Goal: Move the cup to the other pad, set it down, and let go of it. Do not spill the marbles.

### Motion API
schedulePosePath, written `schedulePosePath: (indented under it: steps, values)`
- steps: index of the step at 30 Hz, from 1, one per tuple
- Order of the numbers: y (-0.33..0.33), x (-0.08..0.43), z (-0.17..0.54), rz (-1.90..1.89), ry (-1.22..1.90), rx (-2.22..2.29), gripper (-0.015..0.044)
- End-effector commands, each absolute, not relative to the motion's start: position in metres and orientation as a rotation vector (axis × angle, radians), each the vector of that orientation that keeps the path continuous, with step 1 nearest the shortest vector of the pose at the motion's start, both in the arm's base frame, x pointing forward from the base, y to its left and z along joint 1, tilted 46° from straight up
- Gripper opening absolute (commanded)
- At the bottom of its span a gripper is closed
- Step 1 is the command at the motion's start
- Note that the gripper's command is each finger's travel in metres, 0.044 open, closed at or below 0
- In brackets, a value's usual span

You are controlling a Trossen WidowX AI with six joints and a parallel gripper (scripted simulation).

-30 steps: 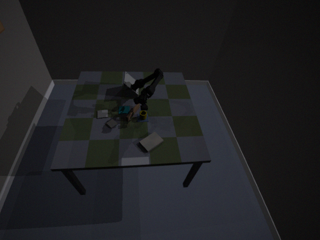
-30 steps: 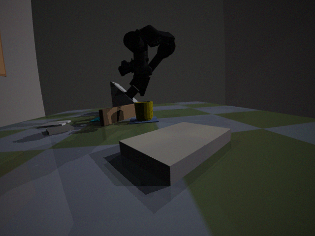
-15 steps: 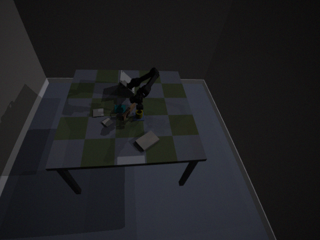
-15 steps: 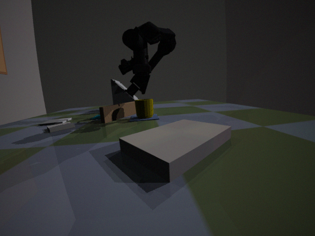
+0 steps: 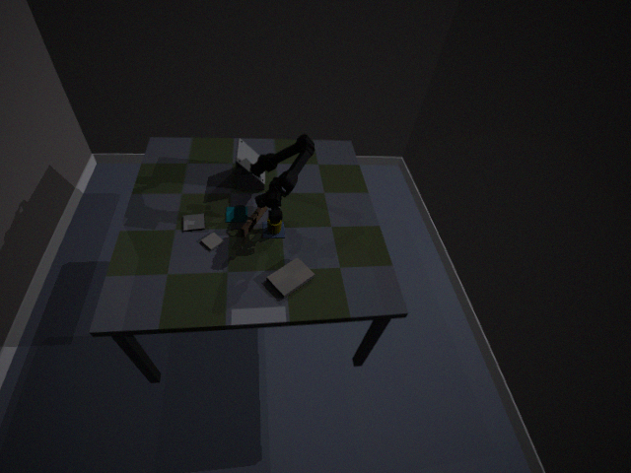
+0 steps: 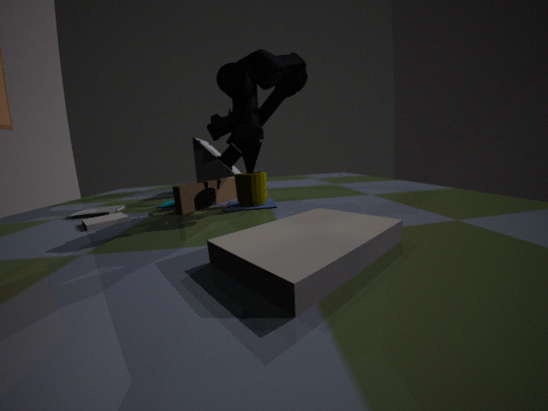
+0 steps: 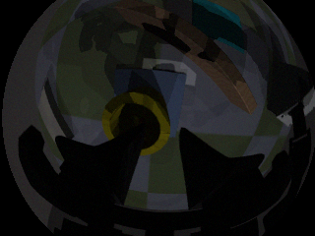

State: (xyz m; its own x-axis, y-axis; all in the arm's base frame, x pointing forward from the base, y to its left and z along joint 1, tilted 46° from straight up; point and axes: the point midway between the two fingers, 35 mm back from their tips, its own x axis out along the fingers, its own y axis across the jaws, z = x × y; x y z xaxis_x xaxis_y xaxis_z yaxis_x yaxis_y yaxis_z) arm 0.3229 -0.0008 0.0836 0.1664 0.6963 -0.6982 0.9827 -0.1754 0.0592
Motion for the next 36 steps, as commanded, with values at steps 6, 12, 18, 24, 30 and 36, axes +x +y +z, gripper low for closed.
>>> schedulePosePath:
  steps: [6,12,18,24,30,36]
  values:
    - [0.010,0.325,0.073,-0.736,1.587,1.946,0.0167]
    - [0.018,0.326,0.067,-0.735,1.588,1.947,0.0167]
    - [0.024,0.327,0.061,-0.734,1.589,1.948,0.0167]
    - [0.023,0.327,0.062,-0.732,1.587,1.940,0.0153]
    - [0.023,0.327,0.062,-0.732,1.587,1.940,0.0113]
    - [0.023,0.327,0.062,-0.732,1.587,1.940,0.0073]
